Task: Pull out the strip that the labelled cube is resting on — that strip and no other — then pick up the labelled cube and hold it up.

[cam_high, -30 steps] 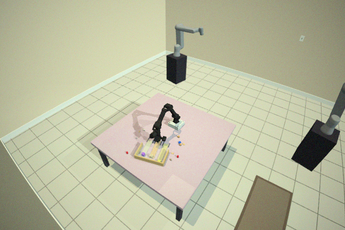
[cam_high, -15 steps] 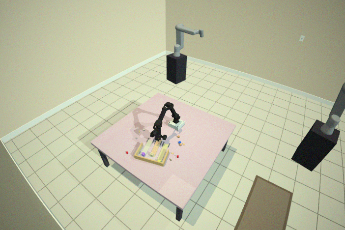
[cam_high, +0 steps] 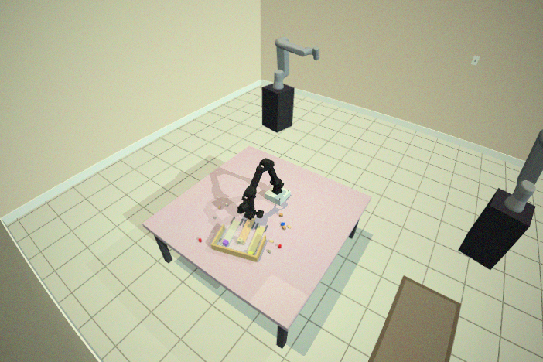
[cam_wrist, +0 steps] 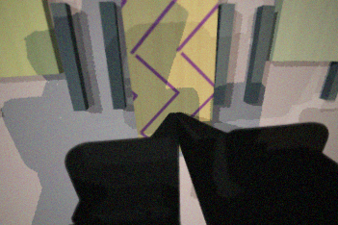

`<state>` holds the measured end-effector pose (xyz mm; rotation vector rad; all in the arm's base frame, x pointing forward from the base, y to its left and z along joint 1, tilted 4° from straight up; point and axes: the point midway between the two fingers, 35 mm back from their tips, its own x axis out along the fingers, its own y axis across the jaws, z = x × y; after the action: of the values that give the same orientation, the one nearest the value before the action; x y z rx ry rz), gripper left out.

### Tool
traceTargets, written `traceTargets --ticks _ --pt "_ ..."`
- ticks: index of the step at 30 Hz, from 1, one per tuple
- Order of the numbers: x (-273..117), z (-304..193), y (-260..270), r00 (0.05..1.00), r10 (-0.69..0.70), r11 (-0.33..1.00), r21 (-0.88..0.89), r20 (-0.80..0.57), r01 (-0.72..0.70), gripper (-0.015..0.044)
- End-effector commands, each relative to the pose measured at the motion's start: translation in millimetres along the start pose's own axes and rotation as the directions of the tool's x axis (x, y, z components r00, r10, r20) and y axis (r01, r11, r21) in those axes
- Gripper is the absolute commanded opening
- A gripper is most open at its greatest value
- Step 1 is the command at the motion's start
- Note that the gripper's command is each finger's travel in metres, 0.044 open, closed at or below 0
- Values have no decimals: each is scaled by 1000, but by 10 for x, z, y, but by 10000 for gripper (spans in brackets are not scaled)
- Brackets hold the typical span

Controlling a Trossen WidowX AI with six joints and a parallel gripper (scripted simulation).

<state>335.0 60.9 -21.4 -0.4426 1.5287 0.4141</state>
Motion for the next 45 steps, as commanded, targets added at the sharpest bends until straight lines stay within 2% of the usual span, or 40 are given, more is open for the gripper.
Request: traceTargets --ticks 1,45 --pt "70 -143 18 999 4 1000 -4 -32 -4 0" --pt "60 -792 40 999 4 1000 -4 -38 -4 0"
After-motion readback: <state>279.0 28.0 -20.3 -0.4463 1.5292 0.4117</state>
